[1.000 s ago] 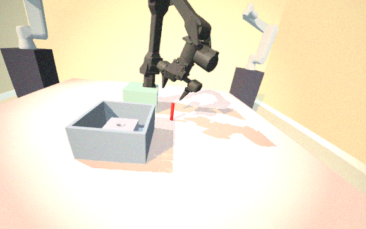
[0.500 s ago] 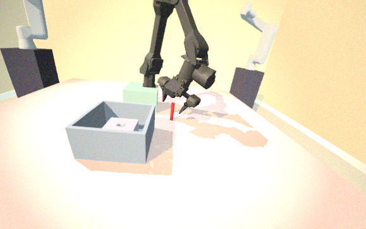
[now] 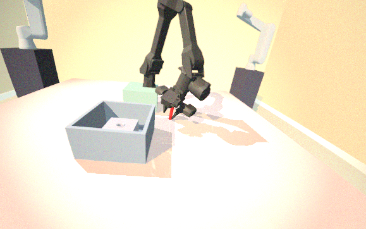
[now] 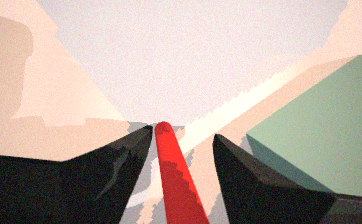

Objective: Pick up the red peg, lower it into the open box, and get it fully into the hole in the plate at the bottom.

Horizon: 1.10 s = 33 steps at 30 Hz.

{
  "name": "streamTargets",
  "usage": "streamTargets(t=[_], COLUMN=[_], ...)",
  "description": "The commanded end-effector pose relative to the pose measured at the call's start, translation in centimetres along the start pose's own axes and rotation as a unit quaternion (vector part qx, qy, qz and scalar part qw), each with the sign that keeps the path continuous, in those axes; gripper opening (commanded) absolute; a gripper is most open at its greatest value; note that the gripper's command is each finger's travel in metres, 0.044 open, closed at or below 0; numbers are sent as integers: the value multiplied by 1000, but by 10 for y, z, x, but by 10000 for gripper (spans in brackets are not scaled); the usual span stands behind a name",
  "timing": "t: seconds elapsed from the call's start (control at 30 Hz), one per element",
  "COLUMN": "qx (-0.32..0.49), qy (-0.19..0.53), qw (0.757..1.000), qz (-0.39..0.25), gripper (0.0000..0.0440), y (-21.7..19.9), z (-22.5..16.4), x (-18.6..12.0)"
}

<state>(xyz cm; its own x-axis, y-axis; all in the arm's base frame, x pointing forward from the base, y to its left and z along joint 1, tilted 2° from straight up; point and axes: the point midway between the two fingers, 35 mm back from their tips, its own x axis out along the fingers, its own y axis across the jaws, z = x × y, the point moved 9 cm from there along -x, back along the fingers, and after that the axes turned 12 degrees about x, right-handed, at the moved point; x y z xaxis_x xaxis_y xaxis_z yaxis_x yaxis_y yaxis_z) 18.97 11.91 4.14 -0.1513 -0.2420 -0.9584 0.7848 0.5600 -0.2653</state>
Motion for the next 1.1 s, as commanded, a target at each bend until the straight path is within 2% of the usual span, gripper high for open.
streamTargets(t=[0.0, 0.17, 1.07], qx=[2, -3, 41], qy=[-1, 2, -79], qw=[1000, 999, 996], qz=[-13, -34, 6], gripper=[125, 2, 0], y=[-2, -2, 0], z=[-1, -1, 59], x=[8, 11, -89])
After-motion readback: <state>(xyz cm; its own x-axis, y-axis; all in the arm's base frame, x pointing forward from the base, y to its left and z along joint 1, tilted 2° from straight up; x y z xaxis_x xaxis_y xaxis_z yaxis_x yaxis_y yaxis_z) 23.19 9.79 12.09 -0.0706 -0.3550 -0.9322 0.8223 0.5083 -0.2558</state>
